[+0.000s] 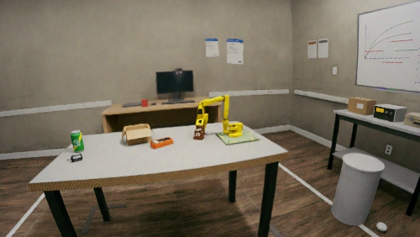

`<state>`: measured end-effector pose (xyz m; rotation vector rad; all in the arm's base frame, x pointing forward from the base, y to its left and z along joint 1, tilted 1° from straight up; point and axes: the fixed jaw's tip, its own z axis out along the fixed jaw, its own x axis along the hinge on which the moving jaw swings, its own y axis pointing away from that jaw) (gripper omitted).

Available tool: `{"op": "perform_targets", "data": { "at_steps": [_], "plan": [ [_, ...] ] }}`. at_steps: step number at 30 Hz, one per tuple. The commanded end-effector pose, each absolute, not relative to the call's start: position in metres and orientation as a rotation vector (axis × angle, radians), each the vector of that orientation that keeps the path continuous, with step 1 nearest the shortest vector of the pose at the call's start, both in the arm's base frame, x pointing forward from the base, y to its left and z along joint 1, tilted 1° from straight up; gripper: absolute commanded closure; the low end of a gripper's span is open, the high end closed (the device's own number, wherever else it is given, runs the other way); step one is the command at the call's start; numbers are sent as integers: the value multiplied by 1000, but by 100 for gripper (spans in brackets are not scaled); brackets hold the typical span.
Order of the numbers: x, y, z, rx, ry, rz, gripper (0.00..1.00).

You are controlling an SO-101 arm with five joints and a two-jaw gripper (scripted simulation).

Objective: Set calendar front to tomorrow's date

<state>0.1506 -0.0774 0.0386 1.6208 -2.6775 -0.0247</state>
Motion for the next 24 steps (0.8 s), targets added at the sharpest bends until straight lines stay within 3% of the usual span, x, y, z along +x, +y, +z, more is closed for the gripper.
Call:
{"op": "perform_targets", "data": {
  "at_steps": [1,24],
  "plan": [
    [153,-79,48,1612,-2699,6,100],
    [151,-79,72,1612,-2699,6,100]
  ]
}}
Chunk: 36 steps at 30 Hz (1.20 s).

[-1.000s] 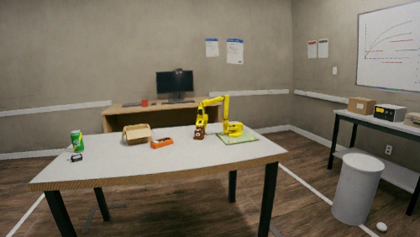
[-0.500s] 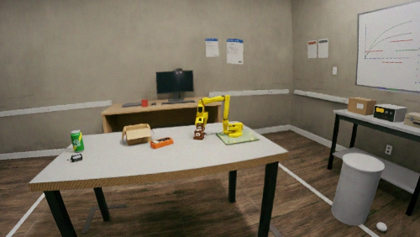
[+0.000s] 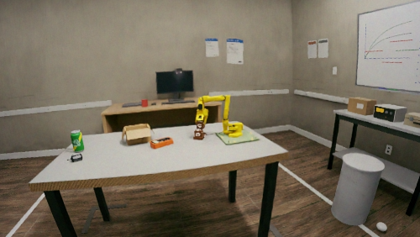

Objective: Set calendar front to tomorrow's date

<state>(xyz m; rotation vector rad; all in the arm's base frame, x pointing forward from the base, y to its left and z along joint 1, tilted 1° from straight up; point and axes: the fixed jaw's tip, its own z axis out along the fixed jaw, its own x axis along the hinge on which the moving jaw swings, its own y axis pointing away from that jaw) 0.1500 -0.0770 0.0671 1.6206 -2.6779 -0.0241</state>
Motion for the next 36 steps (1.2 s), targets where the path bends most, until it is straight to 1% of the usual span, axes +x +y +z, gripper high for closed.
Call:
{"op": "perform_targets", "data": {
  "at_steps": [1,26,36],
  "plan": [
    [151,-79,72,1612,-2699,6,100],
    [151,-79,93,1622,-2715,56,100],
    [151,-79,94,1622,-2716,59,100]
  ]
}}
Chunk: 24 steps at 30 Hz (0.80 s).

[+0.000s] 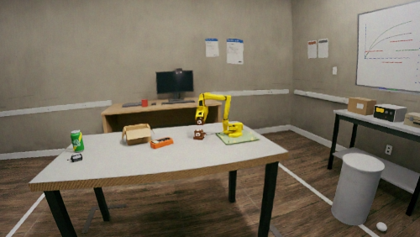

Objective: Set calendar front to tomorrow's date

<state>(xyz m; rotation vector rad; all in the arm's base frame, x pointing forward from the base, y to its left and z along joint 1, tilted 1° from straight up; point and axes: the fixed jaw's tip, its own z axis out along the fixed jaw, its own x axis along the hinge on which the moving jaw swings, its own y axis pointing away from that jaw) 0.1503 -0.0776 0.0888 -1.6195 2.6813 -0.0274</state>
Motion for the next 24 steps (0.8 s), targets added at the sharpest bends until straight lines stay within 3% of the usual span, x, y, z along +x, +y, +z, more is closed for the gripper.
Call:
{"op": "perform_targets", "data": {
  "at_steps": [1,24],
  "plan": [
    [151,-79,94,-1599,2677,-58,100],
    [152,-79,99,-1596,2658,-100,100]
  ]
}}
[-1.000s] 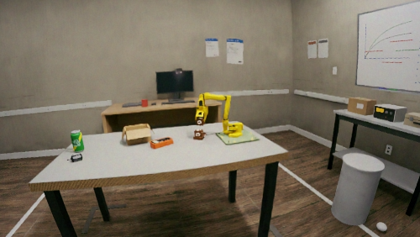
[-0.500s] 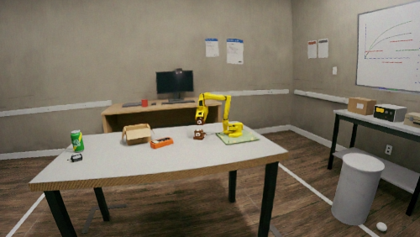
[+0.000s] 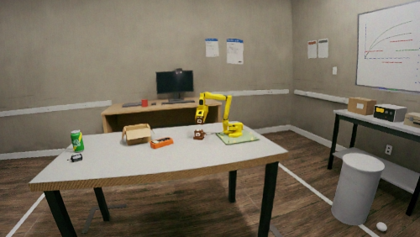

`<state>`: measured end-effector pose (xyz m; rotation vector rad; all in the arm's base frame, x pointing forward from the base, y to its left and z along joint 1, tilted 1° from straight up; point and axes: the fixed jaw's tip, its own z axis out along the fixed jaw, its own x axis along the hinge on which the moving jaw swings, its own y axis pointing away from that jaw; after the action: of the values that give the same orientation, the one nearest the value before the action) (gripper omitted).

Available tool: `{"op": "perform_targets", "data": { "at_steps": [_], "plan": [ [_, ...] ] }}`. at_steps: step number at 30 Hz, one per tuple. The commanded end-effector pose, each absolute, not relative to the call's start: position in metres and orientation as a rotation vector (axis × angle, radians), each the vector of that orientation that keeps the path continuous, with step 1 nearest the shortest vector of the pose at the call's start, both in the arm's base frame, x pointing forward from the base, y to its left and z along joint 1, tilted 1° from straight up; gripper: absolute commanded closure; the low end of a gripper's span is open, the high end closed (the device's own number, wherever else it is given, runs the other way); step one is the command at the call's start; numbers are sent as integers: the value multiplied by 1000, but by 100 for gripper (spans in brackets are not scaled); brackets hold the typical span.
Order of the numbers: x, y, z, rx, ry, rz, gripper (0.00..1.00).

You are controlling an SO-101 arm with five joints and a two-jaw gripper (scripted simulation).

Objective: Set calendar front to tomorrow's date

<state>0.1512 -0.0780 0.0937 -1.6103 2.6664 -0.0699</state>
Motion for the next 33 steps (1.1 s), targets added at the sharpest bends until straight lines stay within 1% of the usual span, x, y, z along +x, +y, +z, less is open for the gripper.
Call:
{"op": "perform_targets", "data": {
  "at_steps": [1,11,15,23,25,33],
  "plan": [
    [152,-79,99,-1596,2658,-100,100],
    [152,-79,99,-1604,2653,-100,100],
    [157,-71,99,-1668,2611,-100,100],
    [175,-29,99,-1989,2359,-98,100],
    [175,-29,99,-1989,2359,-98,100],
    [182,19,100,-2272,2069,-93,100]
  ]
}}
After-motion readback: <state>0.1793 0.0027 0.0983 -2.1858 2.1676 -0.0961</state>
